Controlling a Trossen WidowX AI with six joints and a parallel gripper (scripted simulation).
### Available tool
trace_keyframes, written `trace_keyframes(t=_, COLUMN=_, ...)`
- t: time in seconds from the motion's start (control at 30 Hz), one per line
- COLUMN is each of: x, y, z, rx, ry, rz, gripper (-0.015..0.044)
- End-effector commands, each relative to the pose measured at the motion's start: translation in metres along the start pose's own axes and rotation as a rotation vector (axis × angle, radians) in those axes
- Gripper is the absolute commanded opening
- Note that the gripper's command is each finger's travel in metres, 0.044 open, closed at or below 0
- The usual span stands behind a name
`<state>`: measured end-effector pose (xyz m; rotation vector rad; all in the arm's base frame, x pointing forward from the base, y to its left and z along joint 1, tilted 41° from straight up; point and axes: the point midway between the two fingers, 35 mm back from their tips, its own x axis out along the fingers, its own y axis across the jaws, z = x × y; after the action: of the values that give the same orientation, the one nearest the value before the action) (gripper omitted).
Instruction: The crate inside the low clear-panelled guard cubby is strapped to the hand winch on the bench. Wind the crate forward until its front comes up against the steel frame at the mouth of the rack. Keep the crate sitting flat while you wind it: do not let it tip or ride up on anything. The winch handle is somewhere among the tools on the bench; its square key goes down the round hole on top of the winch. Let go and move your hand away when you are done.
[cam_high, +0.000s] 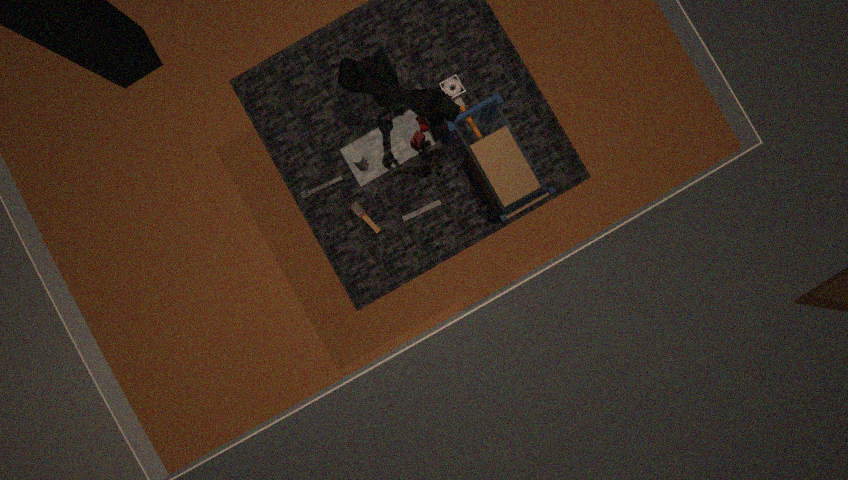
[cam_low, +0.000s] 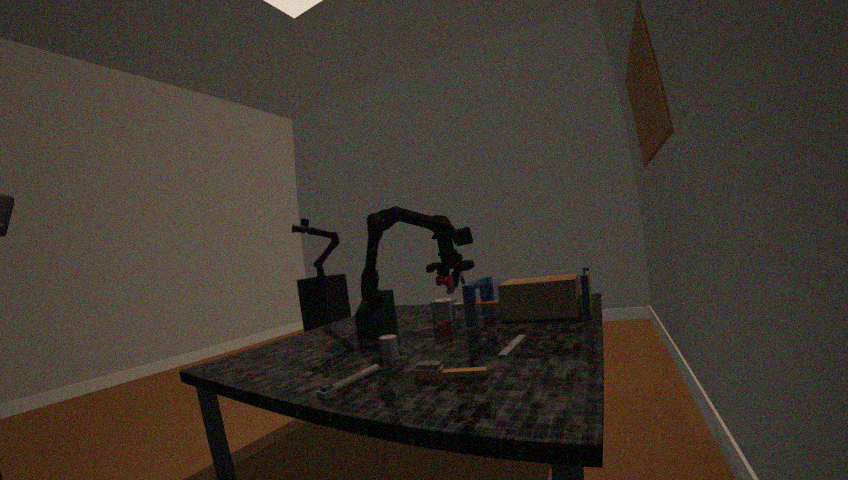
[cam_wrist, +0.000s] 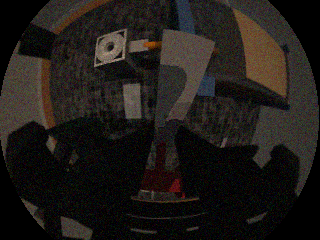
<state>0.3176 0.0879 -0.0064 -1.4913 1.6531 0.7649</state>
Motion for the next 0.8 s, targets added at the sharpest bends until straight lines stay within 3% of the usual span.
trace_keyframes(t=0.0, x=0.002, y=0.016, z=0.027, rx=-0.155, ry=0.005, rz=0.031, gripper=0.0000)
trace_keyframes(t=0.53, x=0.016, y=0.088, z=0.102, rx=-0.719, ry=0.134, rz=0.106, gripper=0.0000)
trace_keyframes(t=0.77, x=0.012, y=0.102, z=0.113, rx=-0.829, ry=0.248, rz=0.069, gripper=0.0000)
